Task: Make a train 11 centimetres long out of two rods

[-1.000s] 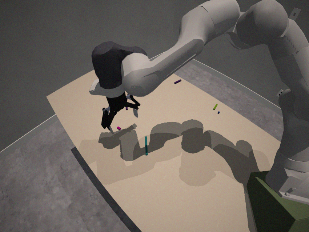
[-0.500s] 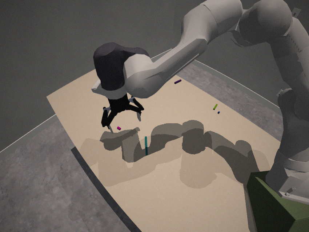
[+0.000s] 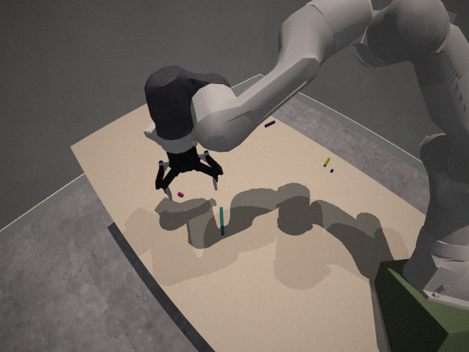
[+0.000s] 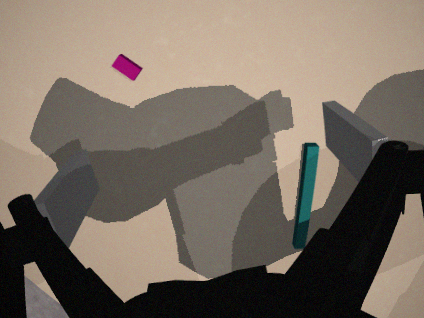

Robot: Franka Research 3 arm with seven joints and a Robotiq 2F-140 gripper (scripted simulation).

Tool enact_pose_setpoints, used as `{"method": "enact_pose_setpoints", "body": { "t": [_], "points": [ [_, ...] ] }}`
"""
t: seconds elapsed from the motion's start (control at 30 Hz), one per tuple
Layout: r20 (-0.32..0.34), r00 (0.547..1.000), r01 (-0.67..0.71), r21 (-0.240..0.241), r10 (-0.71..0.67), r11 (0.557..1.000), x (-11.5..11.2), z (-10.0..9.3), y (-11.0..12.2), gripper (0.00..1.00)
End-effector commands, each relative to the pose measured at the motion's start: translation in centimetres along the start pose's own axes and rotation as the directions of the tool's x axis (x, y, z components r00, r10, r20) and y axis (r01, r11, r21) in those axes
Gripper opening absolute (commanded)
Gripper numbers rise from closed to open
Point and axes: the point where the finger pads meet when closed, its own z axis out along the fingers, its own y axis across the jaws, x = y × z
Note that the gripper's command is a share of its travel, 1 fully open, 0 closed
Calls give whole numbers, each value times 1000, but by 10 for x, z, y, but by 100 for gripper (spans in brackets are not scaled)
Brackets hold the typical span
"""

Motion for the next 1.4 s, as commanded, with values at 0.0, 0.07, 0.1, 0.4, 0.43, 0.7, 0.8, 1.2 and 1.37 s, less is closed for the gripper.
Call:
{"method": "enact_pose_setpoints", "body": {
  "t": [0.0,0.07,0.1,0.4,0.43,0.7,0.8,1.2,1.37],
  "points": [
    [-8,986,-166,12,166,986,-3,-1,-1,100],
    [-7,981,-196,13,196,980,-4,-1,0,100],
    [-7,977,-211,13,211,977,-5,-1,1,100],
    [-4,940,-340,13,340,940,-11,-1,5,100],
    [-4,935,-354,13,354,935,-12,-1,5,100],
    [-2,885,-466,14,466,885,-17,-1,9,100],
    [-1,870,-493,13,493,870,-19,-1,10,100],
    [3,758,-653,12,653,758,-28,0,16,100],
    [4,716,-698,12,698,716,-31,0,18,100]
  ]
}}
